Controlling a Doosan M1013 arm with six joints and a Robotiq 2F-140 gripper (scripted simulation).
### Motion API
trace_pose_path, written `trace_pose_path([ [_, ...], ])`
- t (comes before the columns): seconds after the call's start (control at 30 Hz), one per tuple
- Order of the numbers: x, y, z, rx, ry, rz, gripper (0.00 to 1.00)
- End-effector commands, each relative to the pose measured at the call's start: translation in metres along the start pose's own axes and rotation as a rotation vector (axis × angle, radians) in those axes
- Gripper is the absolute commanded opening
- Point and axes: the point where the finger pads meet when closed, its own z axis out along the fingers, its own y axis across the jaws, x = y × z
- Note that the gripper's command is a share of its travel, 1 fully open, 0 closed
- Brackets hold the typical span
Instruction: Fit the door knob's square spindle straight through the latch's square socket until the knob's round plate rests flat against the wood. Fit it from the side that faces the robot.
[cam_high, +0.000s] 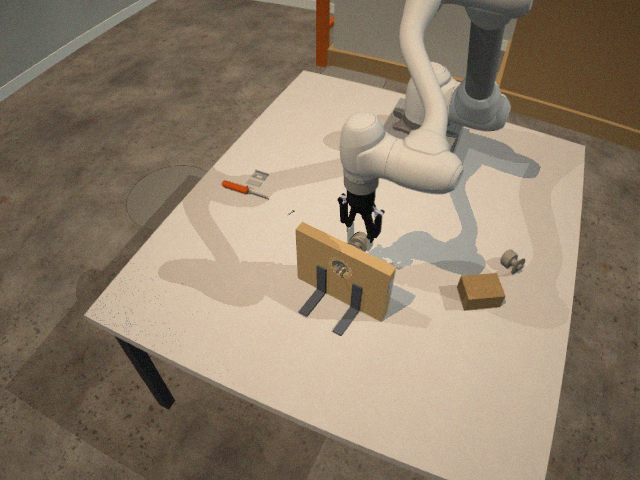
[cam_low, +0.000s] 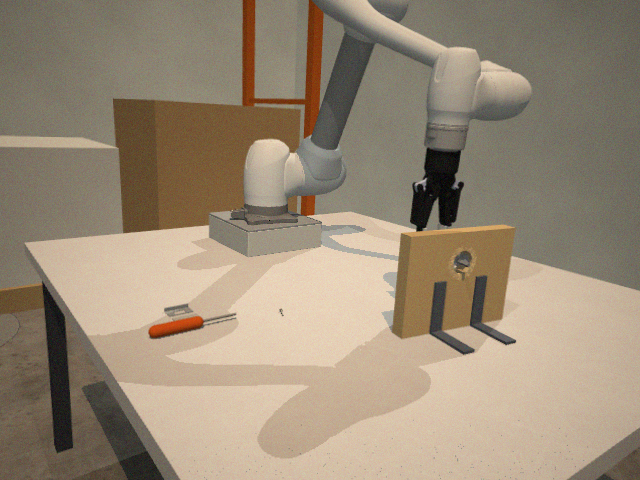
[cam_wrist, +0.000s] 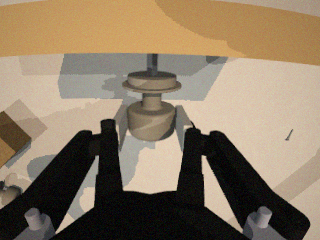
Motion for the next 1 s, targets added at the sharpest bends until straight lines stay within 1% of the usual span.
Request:
trace_pose_path([
  [0.0, 0.0017, 0.0, -0.0003, 0.0, 0.0, 0.0, 0.42],
  [0.97, 0.0078, 0.0, -0.0008, 0.0, 0.0, 0.0, 0.42],
])
